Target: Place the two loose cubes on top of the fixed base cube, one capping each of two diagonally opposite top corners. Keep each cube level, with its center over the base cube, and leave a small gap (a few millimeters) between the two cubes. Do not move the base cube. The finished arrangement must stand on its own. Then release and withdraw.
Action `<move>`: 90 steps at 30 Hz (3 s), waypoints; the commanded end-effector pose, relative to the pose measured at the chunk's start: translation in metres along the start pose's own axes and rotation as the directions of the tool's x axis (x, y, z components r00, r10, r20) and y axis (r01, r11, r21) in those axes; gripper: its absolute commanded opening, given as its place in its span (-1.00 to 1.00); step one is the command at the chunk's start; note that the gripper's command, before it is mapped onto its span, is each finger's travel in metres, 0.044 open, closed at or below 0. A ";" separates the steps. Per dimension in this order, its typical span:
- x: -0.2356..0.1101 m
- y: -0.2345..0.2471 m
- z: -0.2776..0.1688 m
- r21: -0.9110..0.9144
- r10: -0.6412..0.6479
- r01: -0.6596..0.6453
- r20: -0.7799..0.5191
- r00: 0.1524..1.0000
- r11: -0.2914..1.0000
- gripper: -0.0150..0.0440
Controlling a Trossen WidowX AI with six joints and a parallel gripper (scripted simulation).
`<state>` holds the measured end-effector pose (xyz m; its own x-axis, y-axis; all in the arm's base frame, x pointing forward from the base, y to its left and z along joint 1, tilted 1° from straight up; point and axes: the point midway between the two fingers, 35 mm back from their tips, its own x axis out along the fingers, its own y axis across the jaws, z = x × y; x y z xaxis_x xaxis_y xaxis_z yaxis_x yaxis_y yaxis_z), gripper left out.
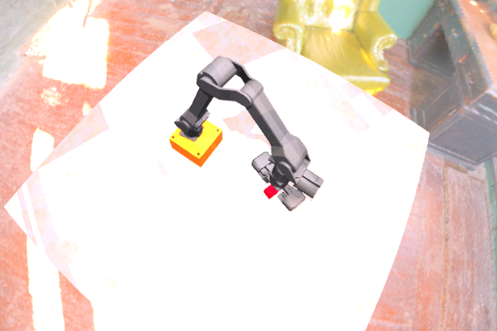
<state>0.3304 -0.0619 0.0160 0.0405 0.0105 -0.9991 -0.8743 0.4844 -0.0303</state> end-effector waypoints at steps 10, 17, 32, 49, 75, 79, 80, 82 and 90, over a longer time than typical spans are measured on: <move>0.024 0.003 -0.001 0.000 0.013 -0.013 -0.006 1.000 1.000 0.41; 0.034 0.003 -0.001 -0.003 0.013 -0.013 -0.005 1.000 1.000 0.41; 0.023 0.001 0.000 -0.003 0.013 -0.013 -0.004 1.000 1.000 -0.14; -0.029 -0.004 0.001 -0.003 0.012 -0.012 -0.004 1.000 1.000 -0.14; -0.074 0.015 0.015 0.110 0.013 -0.013 -0.003 1.000 0.994 -0.14; -0.073 0.025 0.023 0.179 0.014 -0.014 -0.002 1.000 0.984 -0.14; -0.073 0.028 0.025 0.196 0.014 -0.014 -0.002 1.000 0.980 -0.14; -0.072 0.033 0.029 0.230 0.015 -0.014 -0.002 1.000 0.973 -0.14; -0.069 0.053 0.044 0.364 0.017 -0.015 0.000 1.000 0.931 -0.14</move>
<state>0.3073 -0.0066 0.0840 0.0173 0.0192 -0.9997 -0.6785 0.7346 0.0024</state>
